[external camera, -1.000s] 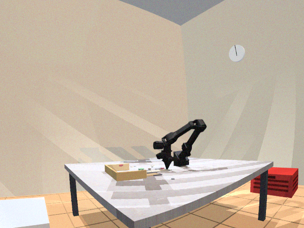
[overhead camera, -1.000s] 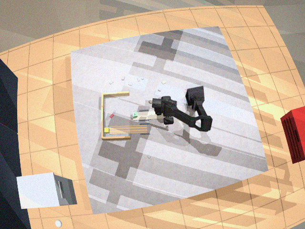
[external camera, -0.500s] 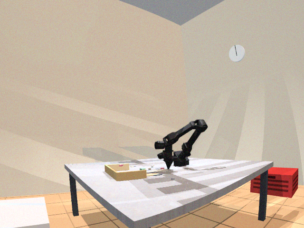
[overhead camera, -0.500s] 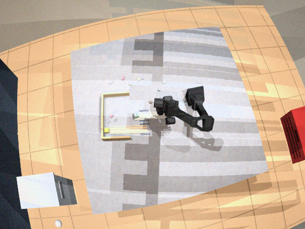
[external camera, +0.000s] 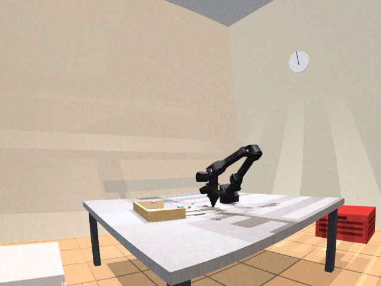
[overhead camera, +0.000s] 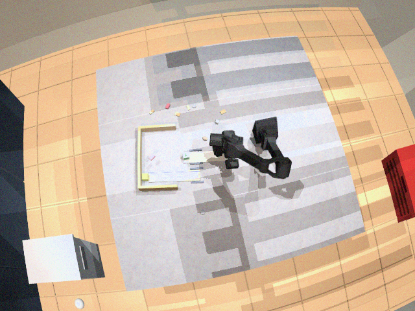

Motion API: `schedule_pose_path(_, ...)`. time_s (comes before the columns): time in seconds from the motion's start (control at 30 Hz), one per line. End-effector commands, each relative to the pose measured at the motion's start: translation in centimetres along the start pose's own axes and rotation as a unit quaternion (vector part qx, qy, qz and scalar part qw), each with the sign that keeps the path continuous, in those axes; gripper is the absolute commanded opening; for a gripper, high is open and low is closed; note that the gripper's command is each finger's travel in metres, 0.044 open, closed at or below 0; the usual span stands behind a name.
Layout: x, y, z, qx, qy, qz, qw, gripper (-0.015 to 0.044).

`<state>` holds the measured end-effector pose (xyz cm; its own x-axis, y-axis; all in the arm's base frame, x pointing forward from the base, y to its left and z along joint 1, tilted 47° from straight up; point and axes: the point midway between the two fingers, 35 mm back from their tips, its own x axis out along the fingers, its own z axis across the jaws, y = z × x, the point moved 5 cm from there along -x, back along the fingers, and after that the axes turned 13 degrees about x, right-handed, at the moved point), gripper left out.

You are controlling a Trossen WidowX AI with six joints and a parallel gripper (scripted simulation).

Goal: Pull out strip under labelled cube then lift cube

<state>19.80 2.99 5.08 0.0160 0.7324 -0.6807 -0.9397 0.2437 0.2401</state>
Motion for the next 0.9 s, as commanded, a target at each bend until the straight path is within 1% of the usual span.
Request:
schedule_pose_path(0.0, 0.3, 0.6, -0.2, 0.003, 0.003, 0.011, 1.0, 0.0)
schedule_pose_path(0.3, 0.3, 0.6, -0.2, 0.003, 0.003, 0.011, 1.0, 0.0)
schedule_pose_path(0.37, -0.9, -0.1, 0.0, 0.001, 0.002, 0.002, 1.0, 0.0)
schedule_pose_path(0.47, -3.9, -0.3, 0.0, 0.003, 0.004, 0.009, 1.0, 0.0)
schedule_pose_path(0.63, -4.2, -0.3, 0.0, 0.003, 0.004, 0.01, 1.0, 0.0)
schedule_pose_path(0.77, -4.0, -2.1, 0.5, -0.059, 0.003, 0.01, 0.998, 0.0105)
schedule_pose_path(0.87, -4.1, -2.9, 0.7, -0.066, 0.003, 0.01, 0.998, 0.0184)
